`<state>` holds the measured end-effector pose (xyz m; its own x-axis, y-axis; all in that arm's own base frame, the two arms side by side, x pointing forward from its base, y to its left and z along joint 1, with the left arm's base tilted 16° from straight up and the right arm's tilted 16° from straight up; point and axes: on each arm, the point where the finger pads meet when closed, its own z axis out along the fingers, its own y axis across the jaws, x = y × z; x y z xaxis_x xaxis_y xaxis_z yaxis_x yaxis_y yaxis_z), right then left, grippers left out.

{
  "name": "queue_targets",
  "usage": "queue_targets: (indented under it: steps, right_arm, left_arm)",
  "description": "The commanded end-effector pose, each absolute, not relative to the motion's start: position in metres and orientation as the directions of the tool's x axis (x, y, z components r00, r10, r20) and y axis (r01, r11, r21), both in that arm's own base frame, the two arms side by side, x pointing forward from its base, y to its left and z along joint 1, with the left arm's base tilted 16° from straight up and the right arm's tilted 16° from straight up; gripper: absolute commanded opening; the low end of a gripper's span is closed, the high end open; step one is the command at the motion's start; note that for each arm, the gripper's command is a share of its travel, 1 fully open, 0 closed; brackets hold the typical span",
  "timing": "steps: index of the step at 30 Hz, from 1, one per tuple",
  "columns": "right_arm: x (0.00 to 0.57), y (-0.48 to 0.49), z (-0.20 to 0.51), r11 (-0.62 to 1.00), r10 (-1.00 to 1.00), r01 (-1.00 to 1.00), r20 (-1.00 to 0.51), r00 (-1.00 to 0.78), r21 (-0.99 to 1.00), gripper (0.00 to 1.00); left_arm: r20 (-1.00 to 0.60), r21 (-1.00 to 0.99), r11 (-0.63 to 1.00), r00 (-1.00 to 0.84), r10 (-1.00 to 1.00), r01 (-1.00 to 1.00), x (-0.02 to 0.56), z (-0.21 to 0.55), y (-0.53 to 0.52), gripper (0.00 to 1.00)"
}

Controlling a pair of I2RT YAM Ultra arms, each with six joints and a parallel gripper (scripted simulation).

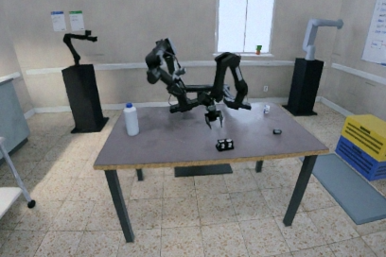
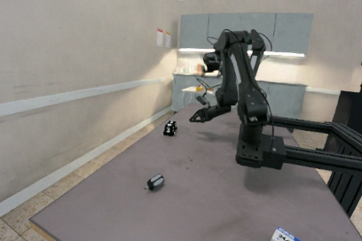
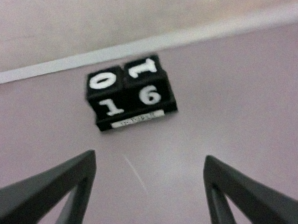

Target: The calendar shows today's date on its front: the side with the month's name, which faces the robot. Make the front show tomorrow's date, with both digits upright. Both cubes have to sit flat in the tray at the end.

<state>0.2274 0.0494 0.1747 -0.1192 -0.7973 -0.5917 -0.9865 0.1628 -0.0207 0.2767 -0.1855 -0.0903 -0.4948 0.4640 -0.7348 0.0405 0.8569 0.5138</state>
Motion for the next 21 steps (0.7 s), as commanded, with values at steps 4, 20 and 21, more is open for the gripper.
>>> queue_targets:
  steps: [4,20,21]
  right_arm:
    - [0.223,0.057,0.185,0.148,-0.778,-0.988,-0.621,-0.089,-0.043,1.00]
    - [0.238,0.054,0.179,0.192,-0.757,-0.977,-0.648,-0.085,-0.096,1.00]
    - [0.240,0.053,0.178,0.202,-0.752,-0.974,-0.654,-0.086,-0.104,1.00]
  left_arm:
    - [-0.394,0.665,0.669,-0.605,0.692,0.332,0.300,-0.119,-0.204,0.65]
    - [0.086,0.475,0.389,-0.482,0.872,0.789,0.351,-0.125,-0.213,0.65]
    - [0.107,0.450,0.373,-0.464,0.880,0.811,0.353,-0.124,-0.213,0.65]
